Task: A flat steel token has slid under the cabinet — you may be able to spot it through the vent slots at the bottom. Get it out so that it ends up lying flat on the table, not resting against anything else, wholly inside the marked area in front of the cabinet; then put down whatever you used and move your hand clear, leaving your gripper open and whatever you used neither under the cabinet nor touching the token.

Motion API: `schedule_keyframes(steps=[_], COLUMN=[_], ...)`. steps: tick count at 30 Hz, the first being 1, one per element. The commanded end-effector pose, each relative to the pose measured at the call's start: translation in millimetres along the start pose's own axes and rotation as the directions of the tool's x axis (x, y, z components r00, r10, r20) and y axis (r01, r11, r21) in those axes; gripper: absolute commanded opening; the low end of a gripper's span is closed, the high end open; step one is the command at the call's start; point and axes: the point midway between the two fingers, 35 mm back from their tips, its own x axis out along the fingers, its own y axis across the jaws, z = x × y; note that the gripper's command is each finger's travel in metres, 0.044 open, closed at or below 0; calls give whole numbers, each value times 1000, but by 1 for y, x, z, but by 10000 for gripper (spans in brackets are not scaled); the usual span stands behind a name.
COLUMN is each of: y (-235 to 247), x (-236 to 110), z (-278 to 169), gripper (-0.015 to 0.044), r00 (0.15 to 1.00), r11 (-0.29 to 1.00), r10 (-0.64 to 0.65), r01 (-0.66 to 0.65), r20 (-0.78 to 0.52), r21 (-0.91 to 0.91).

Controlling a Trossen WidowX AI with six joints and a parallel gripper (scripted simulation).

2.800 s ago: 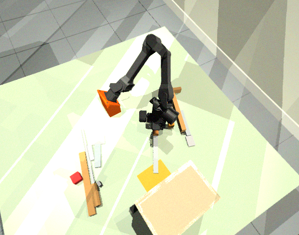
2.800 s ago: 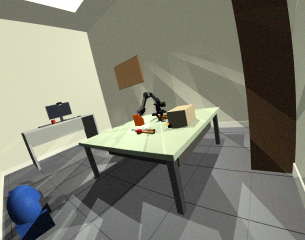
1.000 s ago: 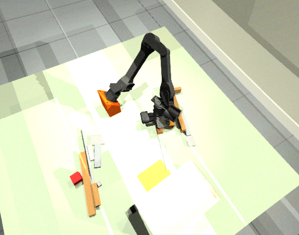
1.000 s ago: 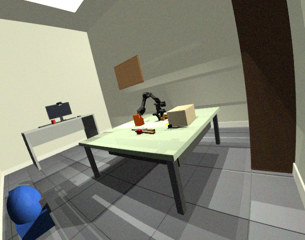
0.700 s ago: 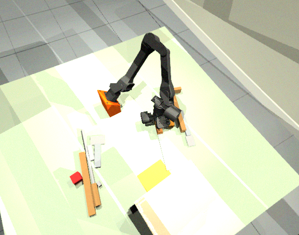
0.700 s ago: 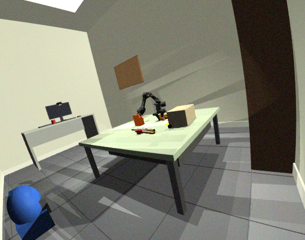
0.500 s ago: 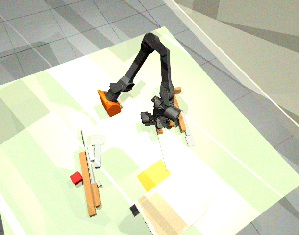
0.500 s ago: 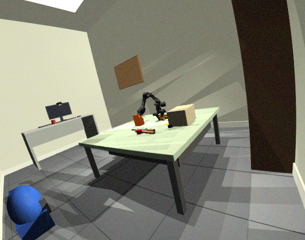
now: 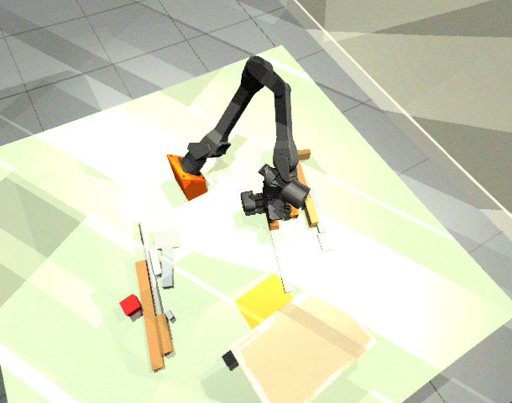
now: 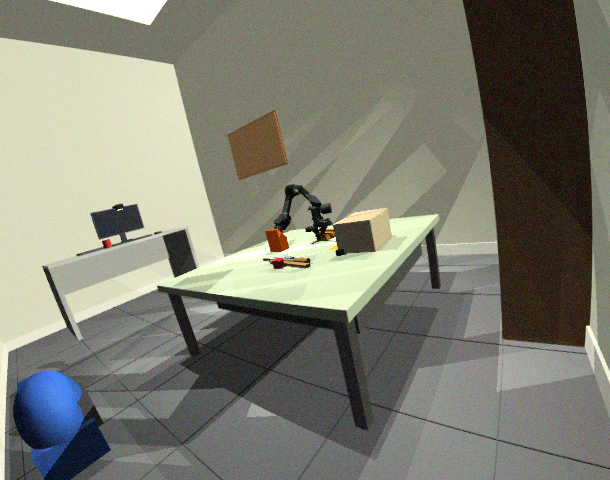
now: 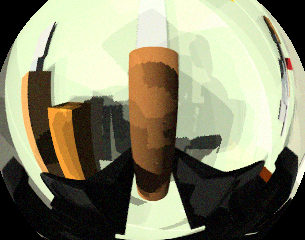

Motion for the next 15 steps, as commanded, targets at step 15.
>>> schedule_keyframes(steps=[15], y=[1], x=[0], z=[7], gripper=[0], r00=[1000], r11=[1000], r10=[0], r01=[0], r20=[-1], r21=[-20])
